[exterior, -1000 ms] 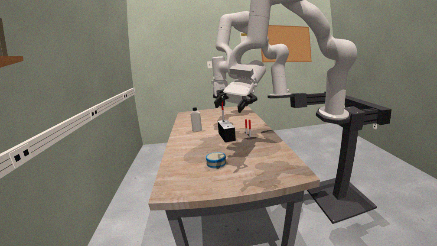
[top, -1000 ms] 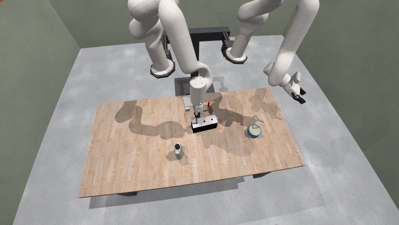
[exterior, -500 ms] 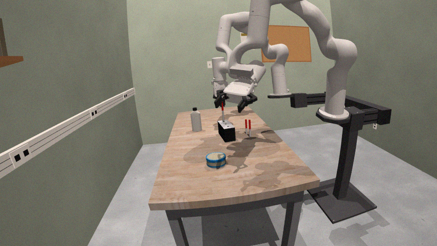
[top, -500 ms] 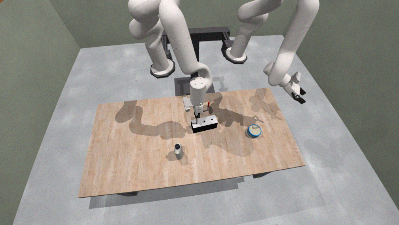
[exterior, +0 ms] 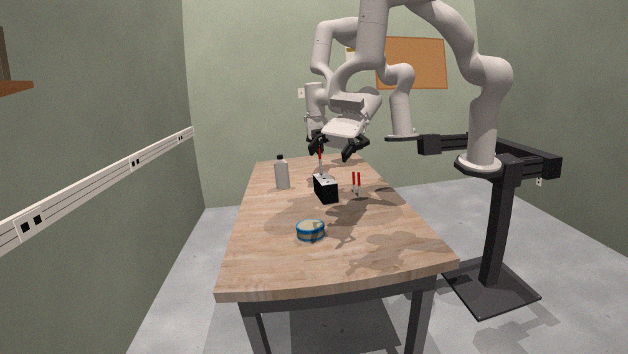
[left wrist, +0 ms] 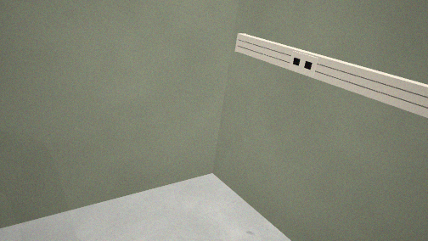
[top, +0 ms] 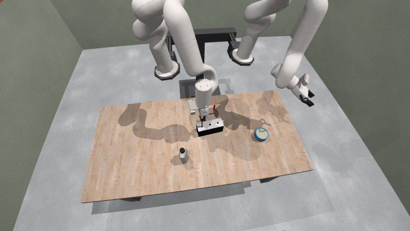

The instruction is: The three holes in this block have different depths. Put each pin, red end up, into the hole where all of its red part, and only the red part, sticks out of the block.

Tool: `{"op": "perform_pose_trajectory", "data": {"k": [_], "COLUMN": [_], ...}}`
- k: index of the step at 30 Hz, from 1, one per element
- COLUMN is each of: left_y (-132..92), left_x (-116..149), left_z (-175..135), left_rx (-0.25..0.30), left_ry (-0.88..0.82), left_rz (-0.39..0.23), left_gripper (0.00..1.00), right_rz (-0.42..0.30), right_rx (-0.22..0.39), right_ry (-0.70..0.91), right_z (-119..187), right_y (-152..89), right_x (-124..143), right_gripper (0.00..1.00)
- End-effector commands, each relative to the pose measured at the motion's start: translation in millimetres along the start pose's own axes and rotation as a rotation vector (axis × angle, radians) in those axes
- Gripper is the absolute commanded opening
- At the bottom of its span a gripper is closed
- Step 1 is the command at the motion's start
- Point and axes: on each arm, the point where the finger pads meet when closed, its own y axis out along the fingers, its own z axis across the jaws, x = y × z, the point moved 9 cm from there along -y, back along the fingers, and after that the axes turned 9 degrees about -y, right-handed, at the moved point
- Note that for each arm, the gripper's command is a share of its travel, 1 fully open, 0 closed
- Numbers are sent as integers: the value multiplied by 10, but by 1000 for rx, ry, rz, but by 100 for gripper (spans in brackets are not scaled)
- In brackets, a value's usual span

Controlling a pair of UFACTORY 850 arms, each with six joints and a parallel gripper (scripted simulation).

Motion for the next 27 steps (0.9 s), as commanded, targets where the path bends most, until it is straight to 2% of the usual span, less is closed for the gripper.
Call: {"op": "perform_pose_trajectory", "data": {"k": [1, 27], "left_y": [1, 1], "left_x": [-8, -8], "left_z": [6, 6], "left_rx": [1, 1], "left_ry": [-1, -1], "left_rz": [2, 2], "left_gripper": [100, 100], "right_rz": [0, 0], "right_rx": [-2, -2], "right_ry": [0, 0], "right_z": [-8, -22], "right_y": [-8, 31], "right_x": [1, -3], "right_gripper": [0, 0]}}
